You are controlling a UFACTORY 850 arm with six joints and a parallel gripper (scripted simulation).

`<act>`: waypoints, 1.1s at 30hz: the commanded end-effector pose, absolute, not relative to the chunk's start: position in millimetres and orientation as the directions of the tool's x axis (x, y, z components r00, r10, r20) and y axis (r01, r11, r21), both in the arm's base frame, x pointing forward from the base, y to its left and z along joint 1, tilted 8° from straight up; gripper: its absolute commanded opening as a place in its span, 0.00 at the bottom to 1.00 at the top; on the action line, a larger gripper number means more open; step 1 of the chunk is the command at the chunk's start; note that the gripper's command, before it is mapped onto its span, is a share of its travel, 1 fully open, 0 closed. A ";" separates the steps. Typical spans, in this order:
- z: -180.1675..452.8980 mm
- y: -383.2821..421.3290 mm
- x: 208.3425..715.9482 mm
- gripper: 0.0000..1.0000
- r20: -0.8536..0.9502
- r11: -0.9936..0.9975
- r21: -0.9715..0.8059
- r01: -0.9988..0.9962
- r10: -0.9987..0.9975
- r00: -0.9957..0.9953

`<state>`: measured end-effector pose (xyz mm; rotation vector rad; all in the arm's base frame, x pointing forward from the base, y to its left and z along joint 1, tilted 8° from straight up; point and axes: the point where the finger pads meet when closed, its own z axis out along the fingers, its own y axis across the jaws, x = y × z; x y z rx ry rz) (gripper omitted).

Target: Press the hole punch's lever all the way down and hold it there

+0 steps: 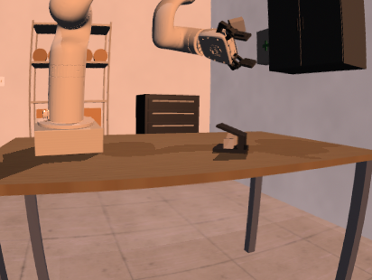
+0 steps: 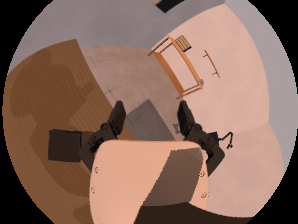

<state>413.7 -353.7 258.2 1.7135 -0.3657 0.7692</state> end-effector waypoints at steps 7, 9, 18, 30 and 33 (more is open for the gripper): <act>258.9 -353.8 414.1 1.00 0.662 -0.287 0.740 -0.608 0.151 0.734; 258.9 -353.8 414.1 1.00 0.662 -0.287 0.740 -0.608 0.151 0.734; 258.8 -353.8 414.2 1.00 0.662 -0.287 0.740 -0.608 0.151 0.734; 216.1 -331.6 472.4 1.00 0.507 -0.496 0.801 -0.335 0.263 0.821; 208.0 -325.1 482.9 1.00 0.471 -0.527 0.806 -0.268 0.298 0.830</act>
